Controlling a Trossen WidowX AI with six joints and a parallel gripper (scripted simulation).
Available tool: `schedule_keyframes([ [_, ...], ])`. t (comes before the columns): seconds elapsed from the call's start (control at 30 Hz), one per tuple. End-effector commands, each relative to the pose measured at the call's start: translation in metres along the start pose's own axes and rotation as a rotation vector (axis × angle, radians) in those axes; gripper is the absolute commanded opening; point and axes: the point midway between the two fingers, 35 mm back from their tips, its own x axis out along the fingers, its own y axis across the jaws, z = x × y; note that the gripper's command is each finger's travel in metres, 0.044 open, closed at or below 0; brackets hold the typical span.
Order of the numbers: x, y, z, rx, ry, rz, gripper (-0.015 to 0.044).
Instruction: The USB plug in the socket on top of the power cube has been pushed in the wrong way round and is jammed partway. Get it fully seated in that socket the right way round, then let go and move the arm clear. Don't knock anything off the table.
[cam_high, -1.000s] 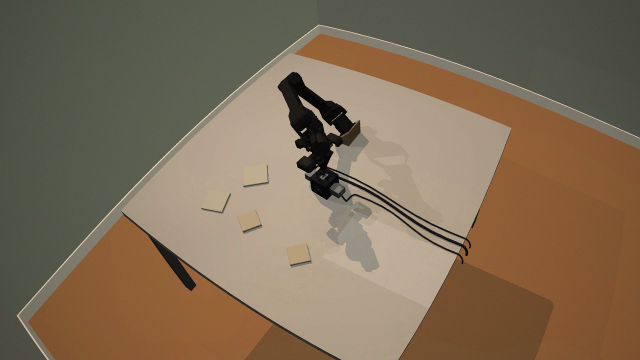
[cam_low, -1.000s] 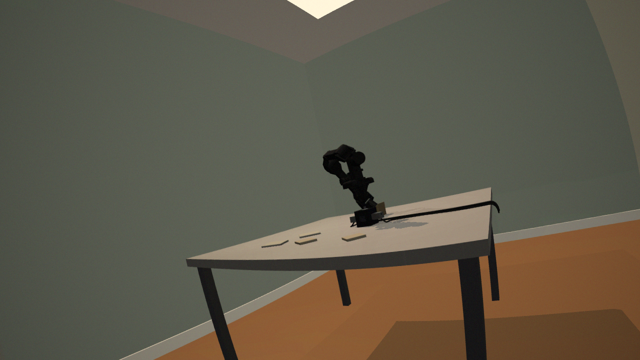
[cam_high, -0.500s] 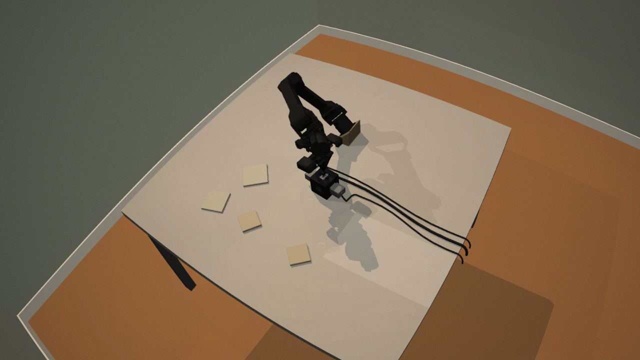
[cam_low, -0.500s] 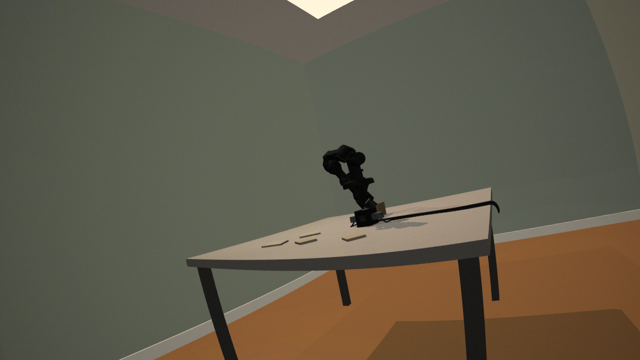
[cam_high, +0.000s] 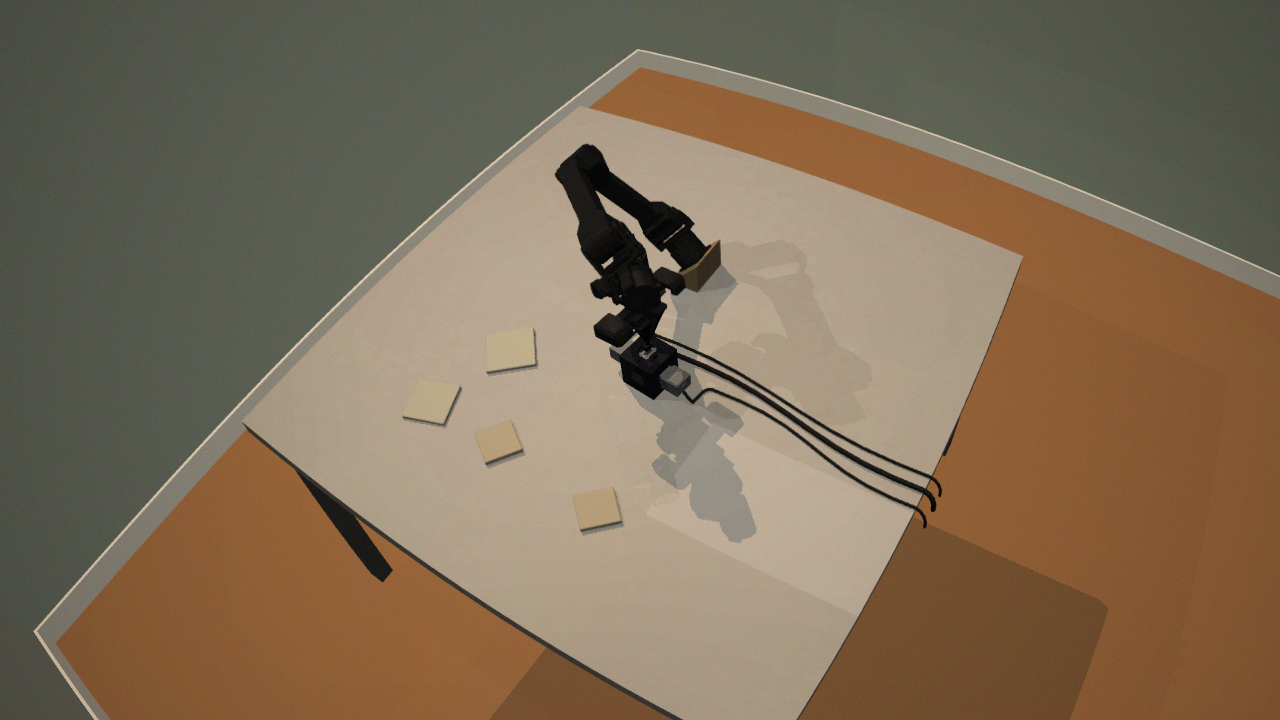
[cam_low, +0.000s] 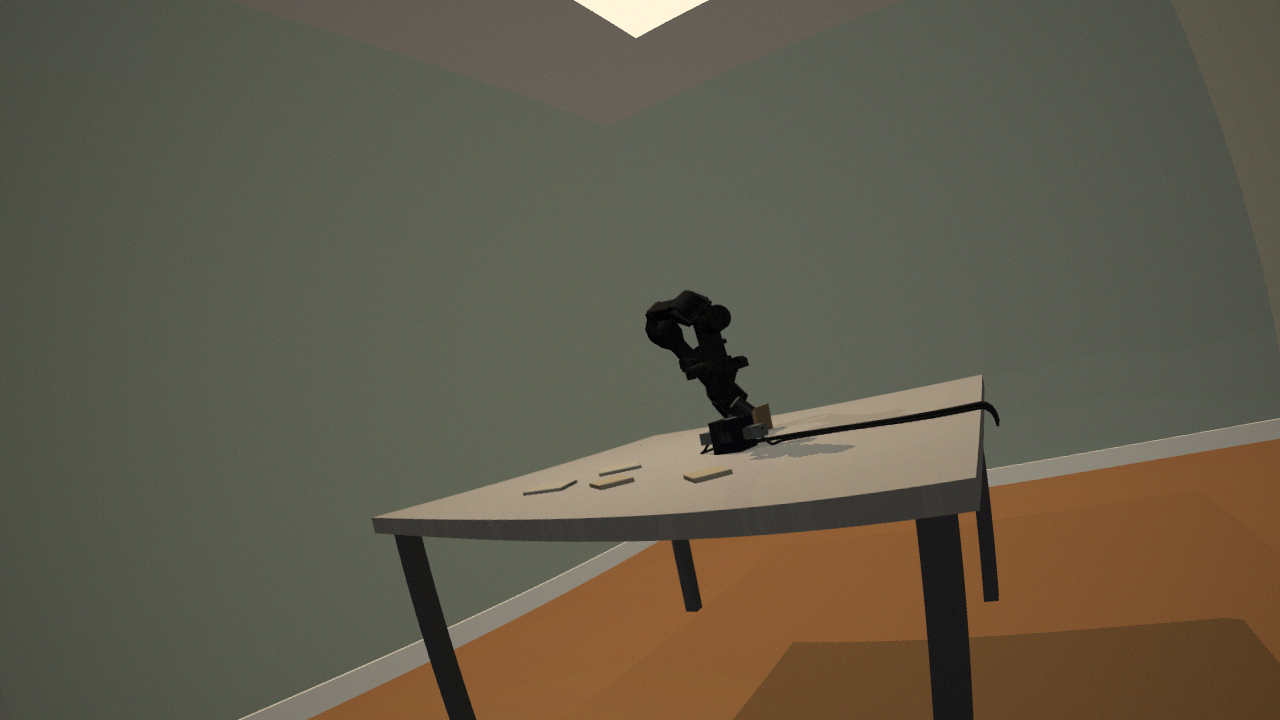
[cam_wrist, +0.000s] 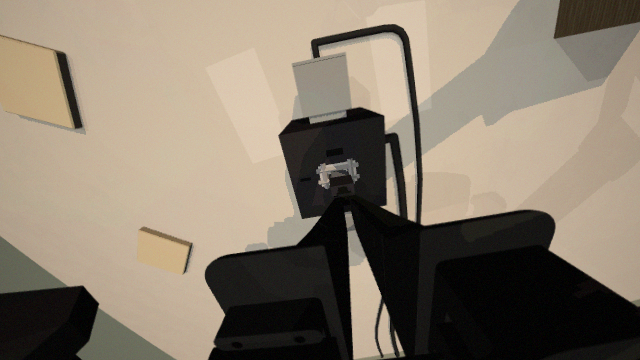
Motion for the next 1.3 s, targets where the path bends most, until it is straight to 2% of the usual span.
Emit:
schedule_keyframes([
  [0.0,0.0007,0.0004,0.0002,-0.004,0.0,0.002,0.0],
  [1.27,0.0053,0.0004,0.0007,-0.004,0.0,0.002,0.0],
])
